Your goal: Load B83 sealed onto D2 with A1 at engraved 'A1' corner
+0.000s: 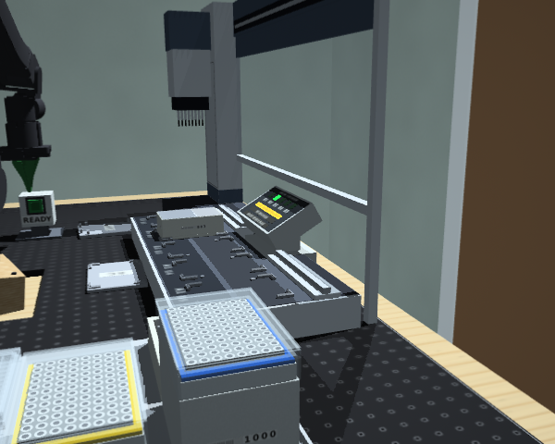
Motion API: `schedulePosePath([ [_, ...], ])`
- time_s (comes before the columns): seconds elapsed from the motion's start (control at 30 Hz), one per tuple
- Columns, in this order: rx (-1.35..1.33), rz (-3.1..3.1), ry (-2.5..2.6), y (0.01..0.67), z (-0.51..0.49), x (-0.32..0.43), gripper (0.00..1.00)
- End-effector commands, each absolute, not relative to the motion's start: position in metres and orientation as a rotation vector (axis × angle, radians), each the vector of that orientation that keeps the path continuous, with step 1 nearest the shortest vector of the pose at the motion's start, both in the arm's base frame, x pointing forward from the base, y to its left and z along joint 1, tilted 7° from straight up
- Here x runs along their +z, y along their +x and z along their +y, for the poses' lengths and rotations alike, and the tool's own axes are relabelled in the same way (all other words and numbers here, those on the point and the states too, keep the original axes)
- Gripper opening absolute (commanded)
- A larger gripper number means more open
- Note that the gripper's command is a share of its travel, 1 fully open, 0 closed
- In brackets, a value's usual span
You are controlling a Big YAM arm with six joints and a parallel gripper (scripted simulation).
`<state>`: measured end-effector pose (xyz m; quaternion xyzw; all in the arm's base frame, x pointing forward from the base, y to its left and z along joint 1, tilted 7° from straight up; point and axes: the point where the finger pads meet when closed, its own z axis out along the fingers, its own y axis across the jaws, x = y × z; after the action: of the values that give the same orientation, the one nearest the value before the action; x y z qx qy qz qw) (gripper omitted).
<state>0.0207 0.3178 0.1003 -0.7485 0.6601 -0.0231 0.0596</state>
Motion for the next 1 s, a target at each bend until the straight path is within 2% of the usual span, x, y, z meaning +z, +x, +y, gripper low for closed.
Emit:
schedulePosePath([
  [0.0, -0.053, 1.988, -2.263, 0.024, 0.323, 0.097, 0.0],
  [0.97, -0.055, 1.991, -2.262, 0.03, 0.325, 0.052, 0.0],
])
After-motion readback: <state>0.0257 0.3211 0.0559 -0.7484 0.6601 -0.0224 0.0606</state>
